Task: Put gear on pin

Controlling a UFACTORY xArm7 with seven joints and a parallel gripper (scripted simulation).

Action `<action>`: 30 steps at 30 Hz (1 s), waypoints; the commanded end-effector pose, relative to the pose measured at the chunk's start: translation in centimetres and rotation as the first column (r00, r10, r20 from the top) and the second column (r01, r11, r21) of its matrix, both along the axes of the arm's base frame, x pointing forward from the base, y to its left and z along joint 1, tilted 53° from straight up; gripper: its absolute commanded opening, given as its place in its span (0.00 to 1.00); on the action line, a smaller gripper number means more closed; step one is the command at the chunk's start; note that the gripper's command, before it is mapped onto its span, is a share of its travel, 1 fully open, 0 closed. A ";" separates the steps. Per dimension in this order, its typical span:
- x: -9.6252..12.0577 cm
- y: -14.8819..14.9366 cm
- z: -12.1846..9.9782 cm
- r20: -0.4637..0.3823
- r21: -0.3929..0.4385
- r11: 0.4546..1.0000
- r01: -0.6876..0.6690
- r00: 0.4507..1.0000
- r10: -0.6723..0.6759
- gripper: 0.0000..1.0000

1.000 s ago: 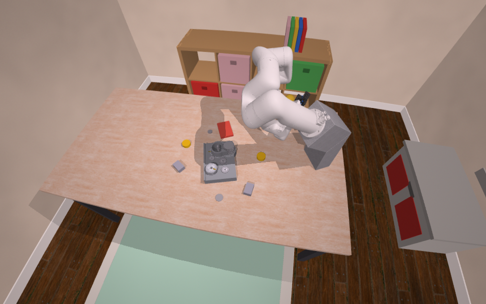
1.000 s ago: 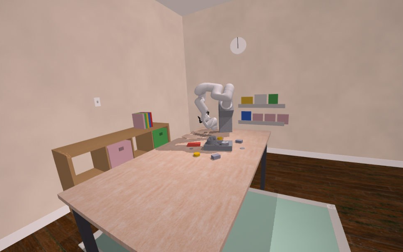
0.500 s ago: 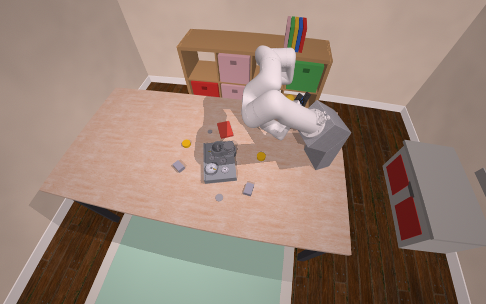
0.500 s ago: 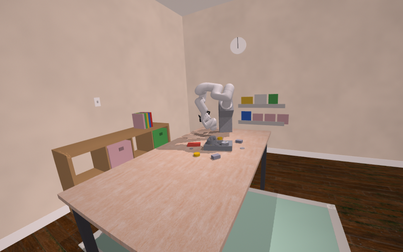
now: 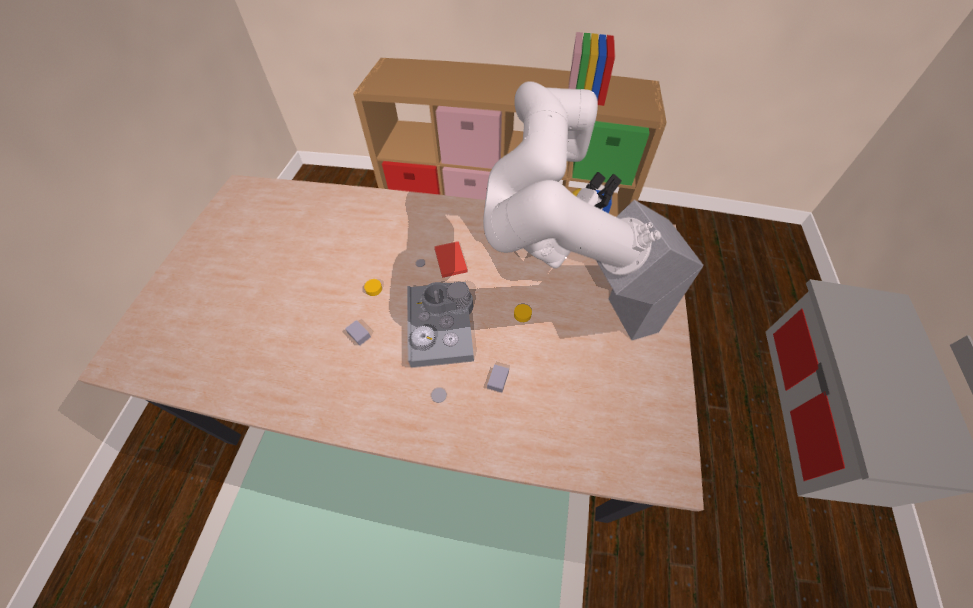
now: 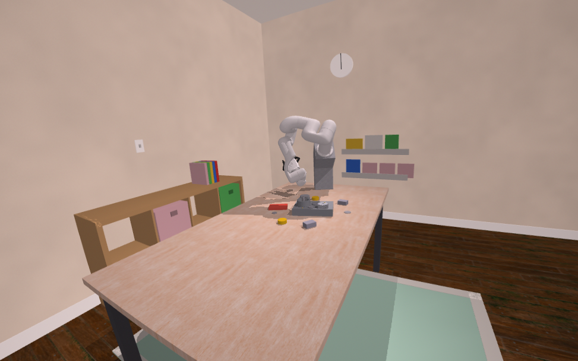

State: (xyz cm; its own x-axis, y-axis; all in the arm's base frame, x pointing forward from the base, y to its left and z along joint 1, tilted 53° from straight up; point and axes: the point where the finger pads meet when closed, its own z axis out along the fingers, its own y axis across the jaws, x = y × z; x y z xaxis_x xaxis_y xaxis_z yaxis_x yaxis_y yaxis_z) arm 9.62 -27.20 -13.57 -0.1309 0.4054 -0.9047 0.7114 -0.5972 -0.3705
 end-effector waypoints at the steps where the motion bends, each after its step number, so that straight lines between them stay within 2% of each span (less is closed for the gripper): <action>1: -0.1 -0.1 0.2 0.000 -0.004 1.000 0.007 1.000 -0.007 1.00; 2: -0.1 -0.1 0.2 0.000 -0.004 1.000 0.007 1.000 -0.007 1.00; 4: -1.3 -1.4 2.1 0.024 -0.069 0.991 0.114 0.993 -0.113 1.00; 14: -1.3 -1.4 2.1 0.024 -0.069 0.991 0.114 0.993 -0.113 1.00; 16: -2.5 -2.5 4.0 0.057 -0.134 0.965 0.224 0.974 -0.218 1.00; 26: -2.5 -2.5 4.0 0.057 -0.134 0.965 0.224 0.974 -0.218 1.00; 28: -3.7 -3.4 5.9 0.100 -0.195 0.922 0.335 0.942 -0.321 1.00; 30: -3.7 -3.4 5.9 0.100 -0.195 0.922 0.335 0.942 -0.321 1.00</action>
State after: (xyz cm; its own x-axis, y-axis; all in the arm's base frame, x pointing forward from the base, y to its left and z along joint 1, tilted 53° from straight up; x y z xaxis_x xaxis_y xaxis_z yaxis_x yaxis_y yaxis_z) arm 6.71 -29.90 -8.98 0.0065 0.2692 -0.9631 0.5409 -0.8110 -0.2231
